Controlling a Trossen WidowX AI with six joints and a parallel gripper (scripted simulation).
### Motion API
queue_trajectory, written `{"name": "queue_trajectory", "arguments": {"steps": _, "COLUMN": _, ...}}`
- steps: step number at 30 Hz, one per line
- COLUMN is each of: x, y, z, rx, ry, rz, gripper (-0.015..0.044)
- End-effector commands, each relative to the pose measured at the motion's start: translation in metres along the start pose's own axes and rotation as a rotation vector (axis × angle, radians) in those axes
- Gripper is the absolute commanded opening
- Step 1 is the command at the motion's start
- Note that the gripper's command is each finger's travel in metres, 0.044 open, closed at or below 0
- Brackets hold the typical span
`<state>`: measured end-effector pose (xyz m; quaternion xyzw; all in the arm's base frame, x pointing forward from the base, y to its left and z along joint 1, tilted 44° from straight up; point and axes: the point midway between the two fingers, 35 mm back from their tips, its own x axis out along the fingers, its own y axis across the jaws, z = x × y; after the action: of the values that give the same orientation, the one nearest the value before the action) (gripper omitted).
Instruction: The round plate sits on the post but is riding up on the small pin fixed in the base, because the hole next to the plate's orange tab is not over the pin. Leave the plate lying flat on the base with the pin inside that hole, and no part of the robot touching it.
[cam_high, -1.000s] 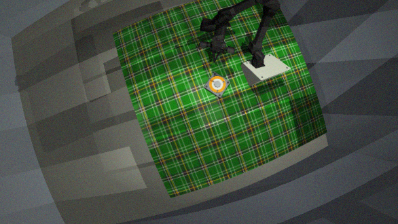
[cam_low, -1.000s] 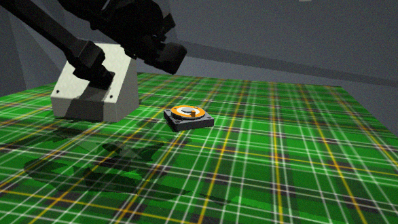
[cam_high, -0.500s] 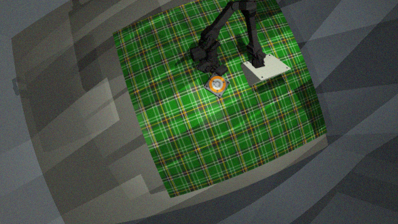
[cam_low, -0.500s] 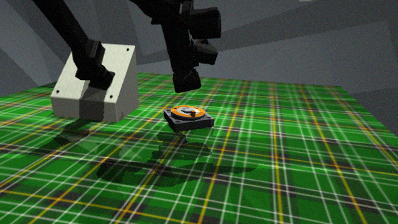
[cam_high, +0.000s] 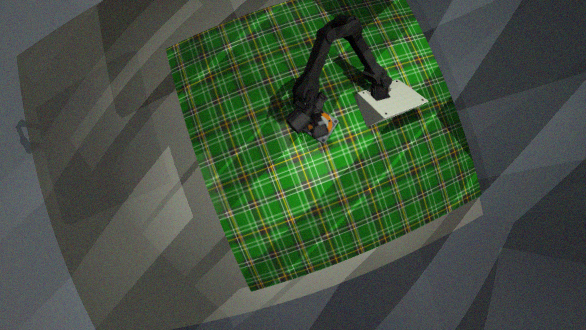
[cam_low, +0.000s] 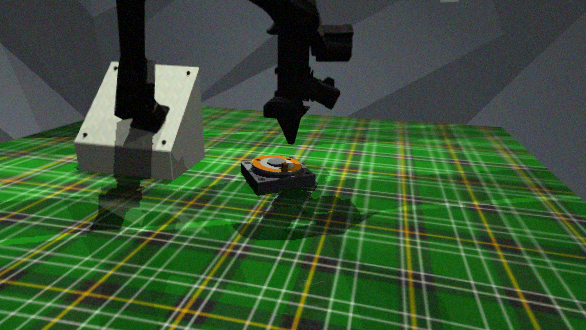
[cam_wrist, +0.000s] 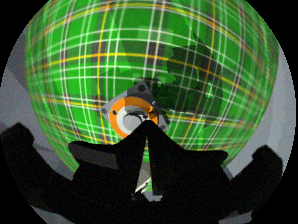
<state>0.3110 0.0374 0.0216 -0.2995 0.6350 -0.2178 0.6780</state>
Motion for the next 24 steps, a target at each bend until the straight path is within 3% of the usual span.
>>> {"name": "queue_trajectory", "arguments": {"steps": 1, "x": 0.0, "y": 0.0, "z": 0.004, "rx": 0.021, "ry": -0.006, "rz": -0.016, "gripper": 0.0}}
{"name": "queue_trajectory", "arguments": {"steps": 11, "x": 0.047, "y": -0.001, "z": 0.005, "rx": 0.021, "ry": -0.006, "rz": -0.018, "gripper": 0.0}}
{"name": "queue_trajectory", "arguments": {"steps": 24, "x": 0.048, "y": -0.008, "z": -0.002, "rx": 0.021, "ry": -0.006, "rz": -0.019, "gripper": 0.0}}
